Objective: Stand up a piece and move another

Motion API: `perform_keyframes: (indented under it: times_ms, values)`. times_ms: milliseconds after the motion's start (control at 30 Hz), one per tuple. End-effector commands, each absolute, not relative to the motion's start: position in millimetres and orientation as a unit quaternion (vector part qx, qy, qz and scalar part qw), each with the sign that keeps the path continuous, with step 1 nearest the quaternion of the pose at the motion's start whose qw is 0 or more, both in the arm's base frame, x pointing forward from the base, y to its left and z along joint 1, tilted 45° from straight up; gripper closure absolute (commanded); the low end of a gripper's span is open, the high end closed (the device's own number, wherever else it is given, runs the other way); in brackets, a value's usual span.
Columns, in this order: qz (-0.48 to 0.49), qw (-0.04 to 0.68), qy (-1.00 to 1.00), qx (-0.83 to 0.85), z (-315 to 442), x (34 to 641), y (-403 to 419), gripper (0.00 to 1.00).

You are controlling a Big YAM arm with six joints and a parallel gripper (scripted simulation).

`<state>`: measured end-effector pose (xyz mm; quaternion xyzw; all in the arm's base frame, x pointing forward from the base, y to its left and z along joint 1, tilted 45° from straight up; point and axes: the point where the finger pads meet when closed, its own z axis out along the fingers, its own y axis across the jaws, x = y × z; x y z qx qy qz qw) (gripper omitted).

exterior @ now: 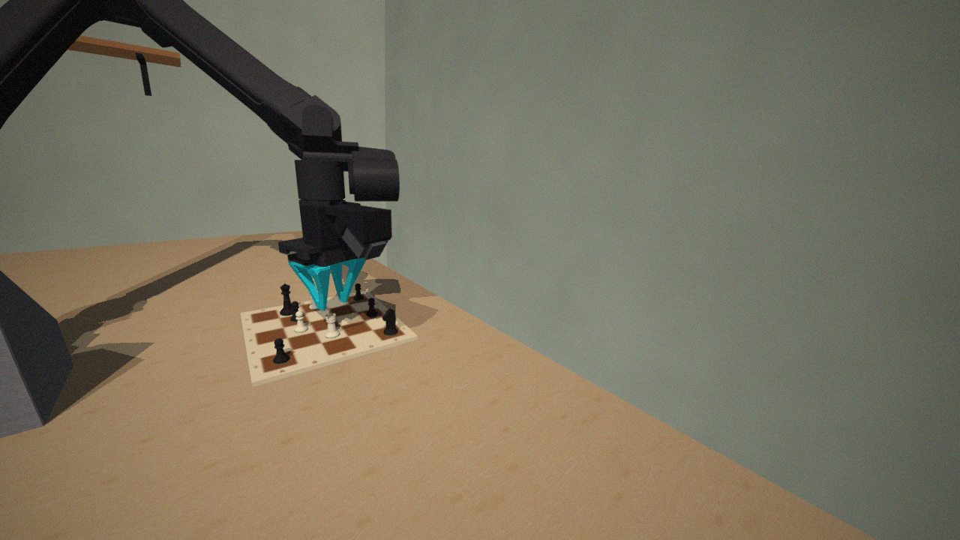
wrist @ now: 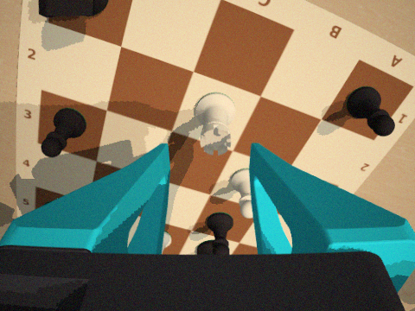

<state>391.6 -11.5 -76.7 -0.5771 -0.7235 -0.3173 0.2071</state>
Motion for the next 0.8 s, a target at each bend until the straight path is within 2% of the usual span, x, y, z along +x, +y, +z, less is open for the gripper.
perform_keyframes:
  times_ms: [0,767]
  values:
    - [-0.312,0.219,-0.725,-0.574,-82.1,390.7,-1.2,0.64]
    - [-0.316,0.207,-0.729,-0.571,-72.6,391.7,0.5,0.64]
